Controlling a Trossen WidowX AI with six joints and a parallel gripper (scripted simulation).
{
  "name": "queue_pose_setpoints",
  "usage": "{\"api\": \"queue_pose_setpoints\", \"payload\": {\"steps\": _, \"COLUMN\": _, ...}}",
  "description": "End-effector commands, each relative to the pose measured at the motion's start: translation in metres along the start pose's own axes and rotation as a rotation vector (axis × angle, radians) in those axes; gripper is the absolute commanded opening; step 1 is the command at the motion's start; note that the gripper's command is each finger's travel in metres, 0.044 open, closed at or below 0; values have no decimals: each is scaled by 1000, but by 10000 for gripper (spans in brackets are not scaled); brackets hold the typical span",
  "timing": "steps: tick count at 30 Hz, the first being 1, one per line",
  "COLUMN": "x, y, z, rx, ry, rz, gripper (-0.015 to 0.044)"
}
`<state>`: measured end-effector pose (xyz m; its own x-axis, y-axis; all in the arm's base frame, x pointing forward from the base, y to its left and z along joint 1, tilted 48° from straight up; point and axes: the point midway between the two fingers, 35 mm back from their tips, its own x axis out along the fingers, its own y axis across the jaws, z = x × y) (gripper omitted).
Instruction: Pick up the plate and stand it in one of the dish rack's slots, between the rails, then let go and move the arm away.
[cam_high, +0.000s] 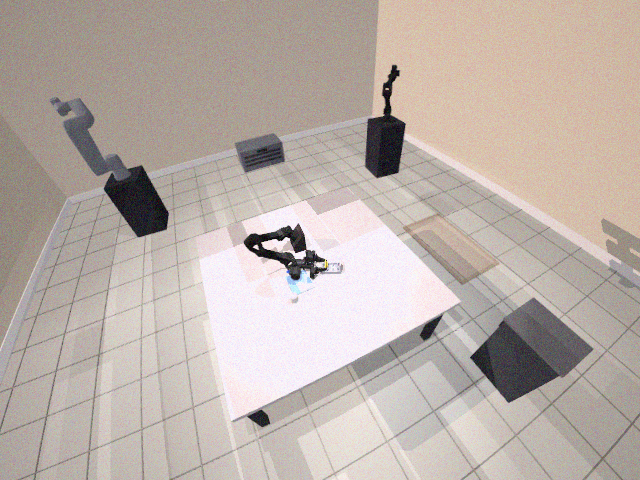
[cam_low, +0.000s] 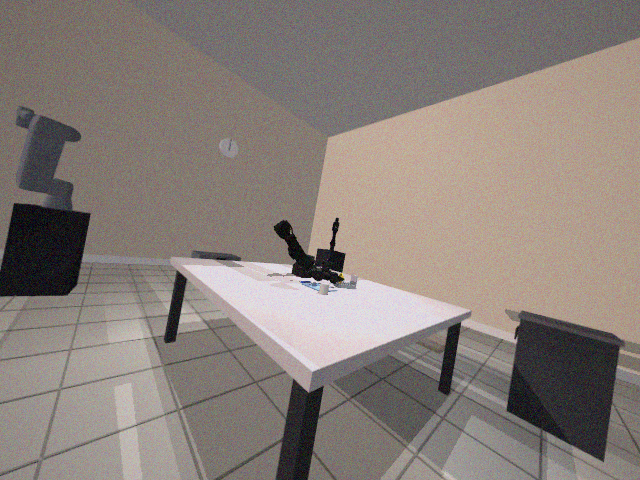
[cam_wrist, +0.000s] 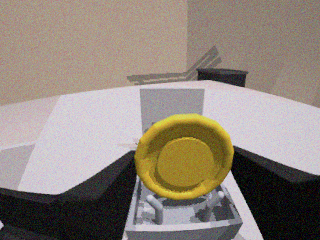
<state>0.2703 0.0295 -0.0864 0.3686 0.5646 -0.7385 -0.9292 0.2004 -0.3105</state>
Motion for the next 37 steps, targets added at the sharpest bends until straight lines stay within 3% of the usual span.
{"api": "queue_pose_setpoints", "payload": {"steps": 1, "x": 0, "y": 0, "z": 0, "rx": 0, "ry": 0, "rz": 0, "gripper": 341}}
{"api": "queue_pose_setpoints", "payload": {"steps": 4, "x": 0, "y": 0, "z": 0, "rx": 0, "ry": 0, "rz": 0, "gripper": 400}}
{"api": "queue_pose_setpoints", "payload": {"steps": 11, "x": 0, "y": -1, "z": 2, "rx": 0, "ry": 1, "rz": 1, "gripper": 400}}
{"api": "queue_pose_setpoints", "payload": {"steps": 21, "x": -7, "y": -12, "z": 116, "rx": 31, "ry": 2, "rz": 13, "gripper": 400}}
{"api": "queue_pose_setpoints", "payload": {"steps": 26, "x": -5, "y": -13, "z": 119, "rx": 50, "ry": 13, "rz": 20, "gripper": 400}}
{"api": "queue_pose_setpoints", "payload": {"steps": 37, "x": -1, "y": -2, "z": 118, "rx": 327, "ry": 240, "rz": 102, "gripper": 400}}
